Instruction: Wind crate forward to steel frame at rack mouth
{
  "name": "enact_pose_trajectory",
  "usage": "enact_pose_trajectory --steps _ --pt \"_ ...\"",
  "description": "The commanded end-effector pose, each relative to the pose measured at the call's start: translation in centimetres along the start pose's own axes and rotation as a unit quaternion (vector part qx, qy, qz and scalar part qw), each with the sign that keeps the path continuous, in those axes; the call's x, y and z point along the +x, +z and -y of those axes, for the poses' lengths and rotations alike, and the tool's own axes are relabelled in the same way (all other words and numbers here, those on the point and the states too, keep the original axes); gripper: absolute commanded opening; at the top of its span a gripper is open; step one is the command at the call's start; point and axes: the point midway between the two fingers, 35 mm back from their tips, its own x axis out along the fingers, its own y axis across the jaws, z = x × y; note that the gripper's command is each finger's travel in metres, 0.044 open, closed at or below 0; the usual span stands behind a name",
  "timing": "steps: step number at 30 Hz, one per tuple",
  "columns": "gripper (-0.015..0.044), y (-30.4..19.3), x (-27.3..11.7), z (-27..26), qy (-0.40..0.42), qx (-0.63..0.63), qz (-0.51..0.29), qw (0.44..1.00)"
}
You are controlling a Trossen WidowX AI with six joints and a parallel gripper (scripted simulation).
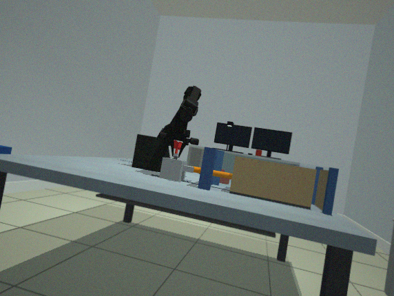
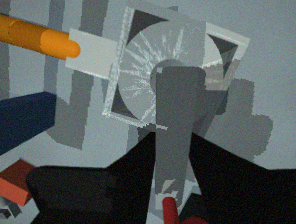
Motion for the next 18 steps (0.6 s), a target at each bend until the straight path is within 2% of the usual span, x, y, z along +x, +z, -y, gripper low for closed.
enact_pose_trajectory --steps 1,18 --pt "0.0000 -0.07 0.03 -0.10 0.002 0.000 -0.002 1.000" --pt "0.0000 0.47 -0.55 -0.28 -0.014 0.002 -0.030 0.999"
